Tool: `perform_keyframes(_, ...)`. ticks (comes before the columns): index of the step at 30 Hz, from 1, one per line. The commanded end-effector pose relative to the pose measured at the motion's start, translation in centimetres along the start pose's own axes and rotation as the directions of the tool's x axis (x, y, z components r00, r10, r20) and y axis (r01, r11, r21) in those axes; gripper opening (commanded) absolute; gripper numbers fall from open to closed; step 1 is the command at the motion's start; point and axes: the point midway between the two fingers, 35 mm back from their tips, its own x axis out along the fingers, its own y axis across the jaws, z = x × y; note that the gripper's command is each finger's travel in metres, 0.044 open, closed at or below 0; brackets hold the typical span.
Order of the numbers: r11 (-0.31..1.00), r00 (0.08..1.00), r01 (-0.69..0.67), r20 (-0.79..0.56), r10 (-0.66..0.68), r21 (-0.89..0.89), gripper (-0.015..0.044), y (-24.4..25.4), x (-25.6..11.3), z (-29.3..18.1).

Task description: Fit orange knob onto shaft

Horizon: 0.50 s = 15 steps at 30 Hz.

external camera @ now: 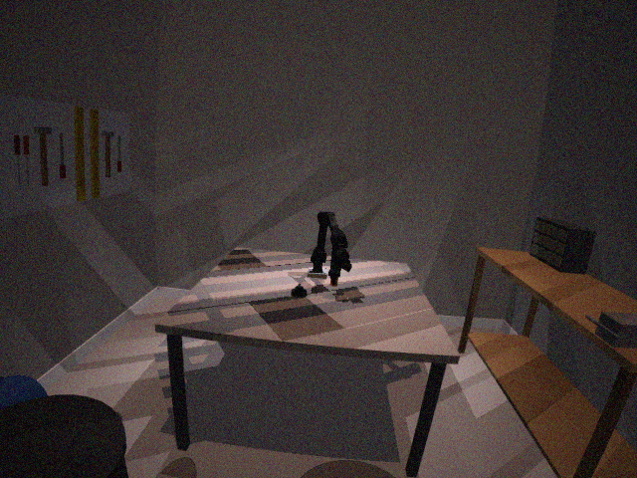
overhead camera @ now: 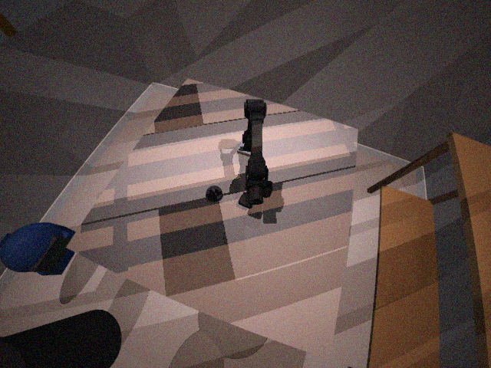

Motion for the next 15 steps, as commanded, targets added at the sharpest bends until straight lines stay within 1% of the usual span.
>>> perform_keyframes(1, 1.000, 1.000, 0.009, 0.006, -0.009, -0.002, 0.0000, -0.2, -1.5, 0.1)
perform_keyframes(15, 1.000, 1.000, 0.009, 0.006, -0.009, -0.002, 0.0000, -0.3, -5.9, 0.1)
